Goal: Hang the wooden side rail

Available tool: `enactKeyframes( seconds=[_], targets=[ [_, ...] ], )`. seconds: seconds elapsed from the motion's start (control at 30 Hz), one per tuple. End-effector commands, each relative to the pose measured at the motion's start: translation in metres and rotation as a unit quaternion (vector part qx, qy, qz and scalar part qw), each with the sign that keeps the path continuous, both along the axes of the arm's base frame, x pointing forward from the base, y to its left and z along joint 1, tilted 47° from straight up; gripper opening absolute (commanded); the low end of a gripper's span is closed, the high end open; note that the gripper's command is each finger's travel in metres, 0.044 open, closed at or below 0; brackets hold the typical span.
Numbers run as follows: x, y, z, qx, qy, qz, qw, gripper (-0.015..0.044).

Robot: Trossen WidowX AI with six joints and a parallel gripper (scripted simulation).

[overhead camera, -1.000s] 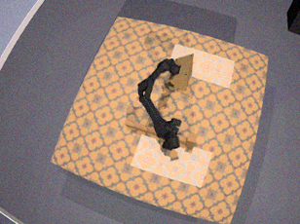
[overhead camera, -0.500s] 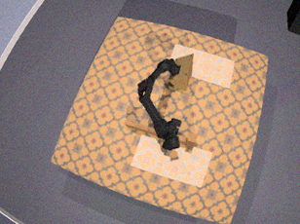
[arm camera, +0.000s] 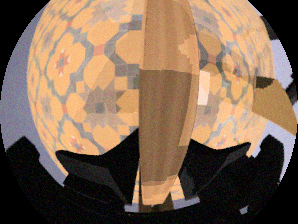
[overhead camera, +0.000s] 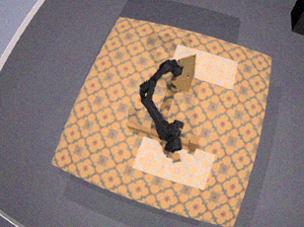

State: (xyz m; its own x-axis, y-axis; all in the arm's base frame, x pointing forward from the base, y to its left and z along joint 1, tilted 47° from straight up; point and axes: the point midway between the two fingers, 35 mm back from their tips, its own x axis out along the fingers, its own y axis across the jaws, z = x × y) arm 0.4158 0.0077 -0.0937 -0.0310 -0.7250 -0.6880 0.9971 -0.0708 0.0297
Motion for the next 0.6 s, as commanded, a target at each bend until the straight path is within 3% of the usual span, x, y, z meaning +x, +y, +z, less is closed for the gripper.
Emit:
enactKeyframes(
  seconds=[0.0, 0.57],
  targets=[
    [0.0004, 0.0043, -0.0006, 0.003, 0.001, 0.007, 1.000, 0.0000],
    [0.0003, 0.0022, -0.0026, 0.003, 0.001, 0.007, 1.000, 0.0000]
  ],
)
